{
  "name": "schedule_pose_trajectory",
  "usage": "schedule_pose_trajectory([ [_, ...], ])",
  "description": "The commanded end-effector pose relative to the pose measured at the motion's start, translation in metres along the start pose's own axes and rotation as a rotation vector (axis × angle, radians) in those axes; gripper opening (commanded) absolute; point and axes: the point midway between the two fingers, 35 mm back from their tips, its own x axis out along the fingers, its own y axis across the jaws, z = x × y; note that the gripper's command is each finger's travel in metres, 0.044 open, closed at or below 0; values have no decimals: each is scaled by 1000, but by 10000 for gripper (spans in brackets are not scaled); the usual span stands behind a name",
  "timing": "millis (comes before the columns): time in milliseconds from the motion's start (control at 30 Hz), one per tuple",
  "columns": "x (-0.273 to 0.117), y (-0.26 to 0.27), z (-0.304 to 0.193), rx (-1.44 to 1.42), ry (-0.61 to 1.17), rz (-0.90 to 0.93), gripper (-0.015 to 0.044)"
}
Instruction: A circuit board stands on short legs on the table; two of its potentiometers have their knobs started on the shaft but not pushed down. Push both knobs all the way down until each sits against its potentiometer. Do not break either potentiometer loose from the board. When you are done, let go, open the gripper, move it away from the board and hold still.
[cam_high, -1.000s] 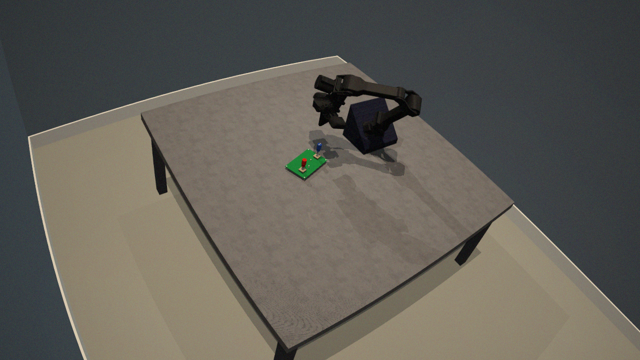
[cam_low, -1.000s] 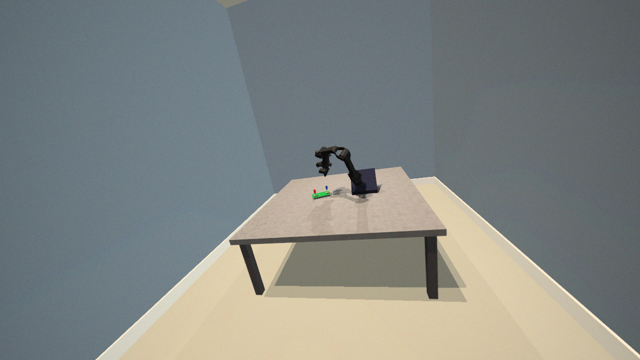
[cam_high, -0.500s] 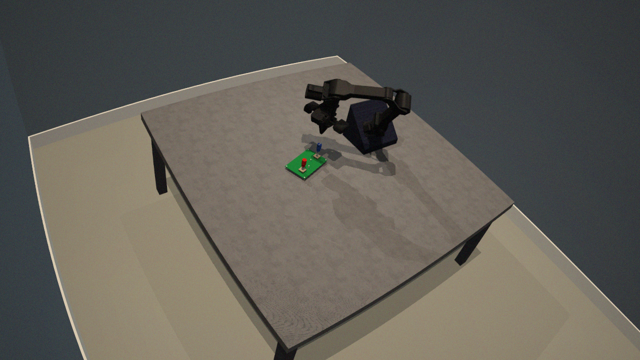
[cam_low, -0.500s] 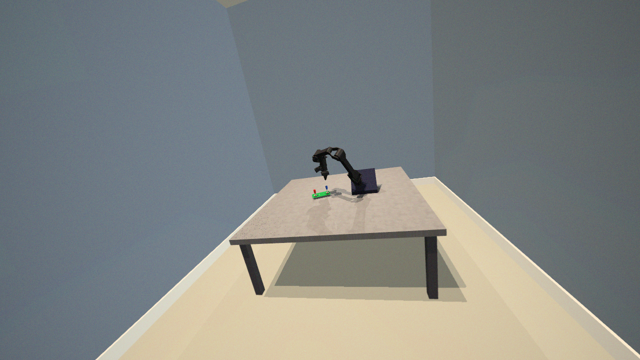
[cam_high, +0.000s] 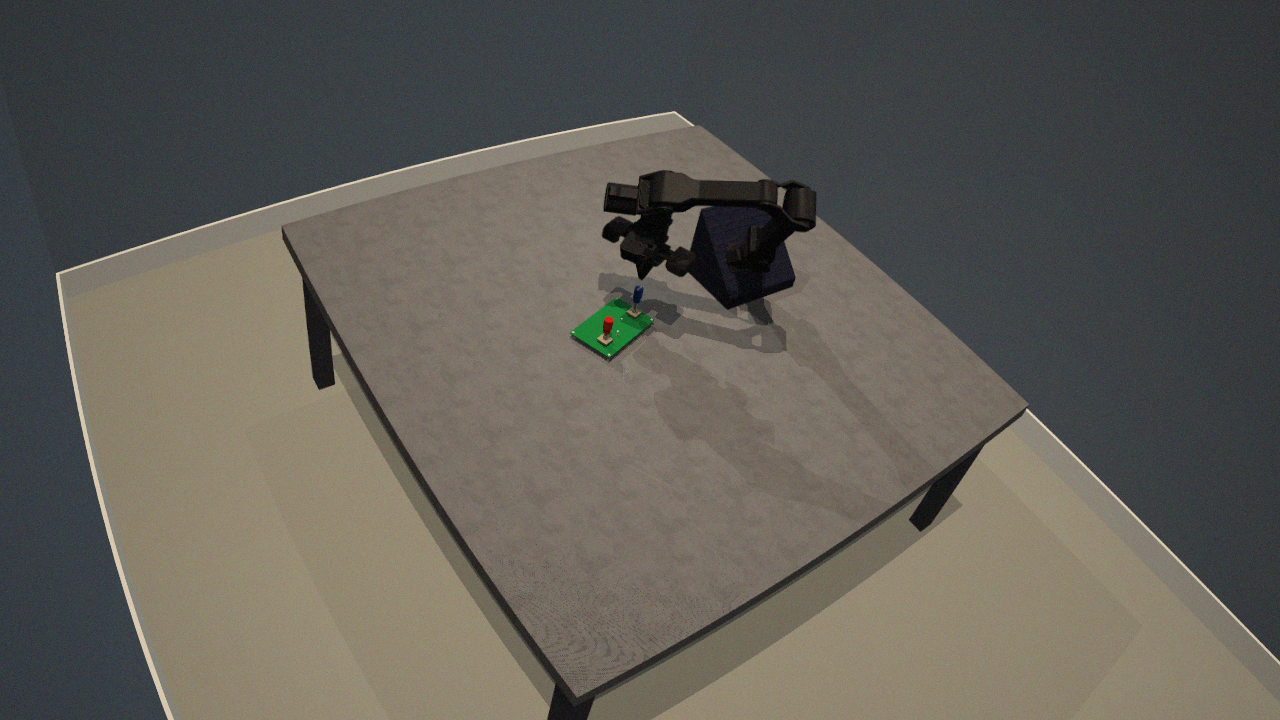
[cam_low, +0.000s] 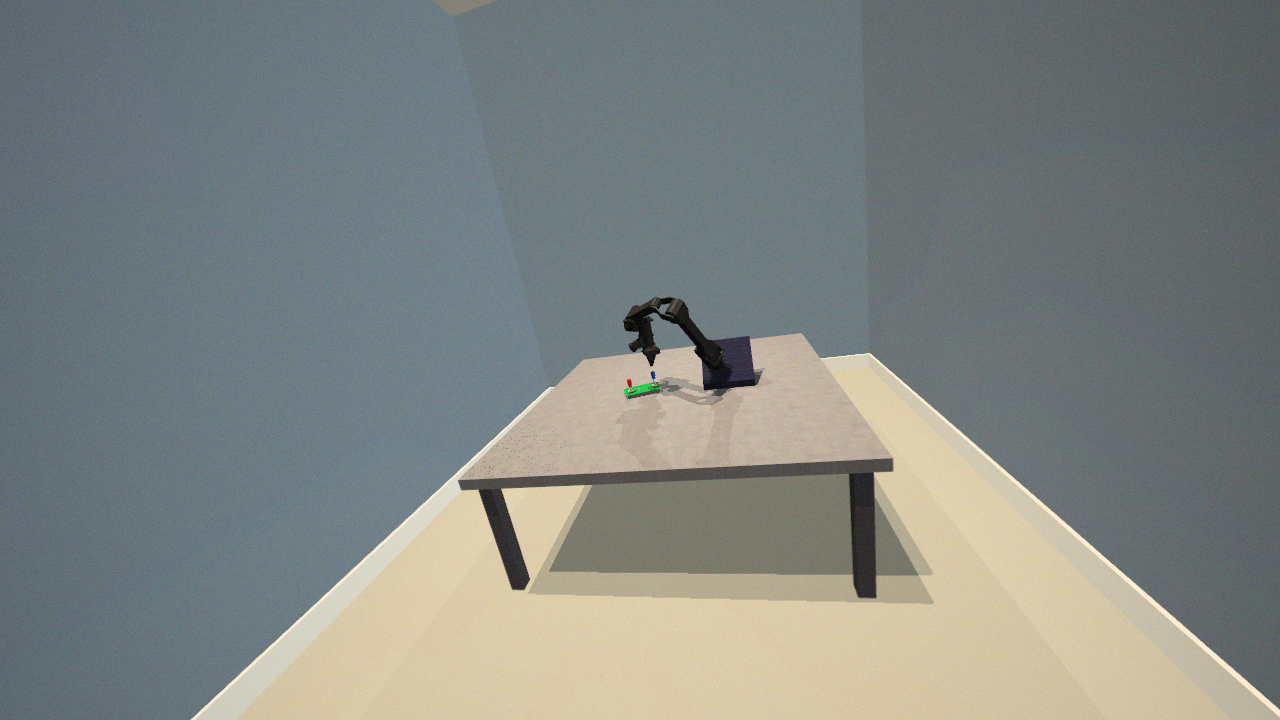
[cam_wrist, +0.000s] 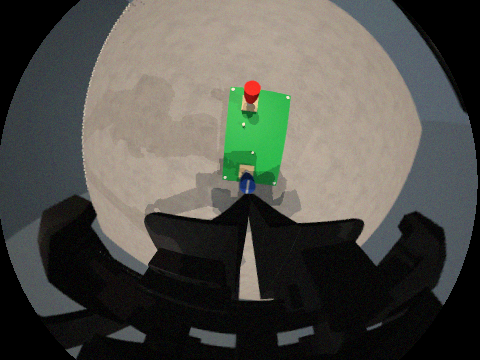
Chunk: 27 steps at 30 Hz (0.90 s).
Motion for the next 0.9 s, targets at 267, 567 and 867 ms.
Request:
schedule_pose_trajectory([
  [267,16,0,1,3,-6,3,0],
  [567,20,1,1,3,-6,4,0],
  [867,23,1,1,3,-6,4,0],
])
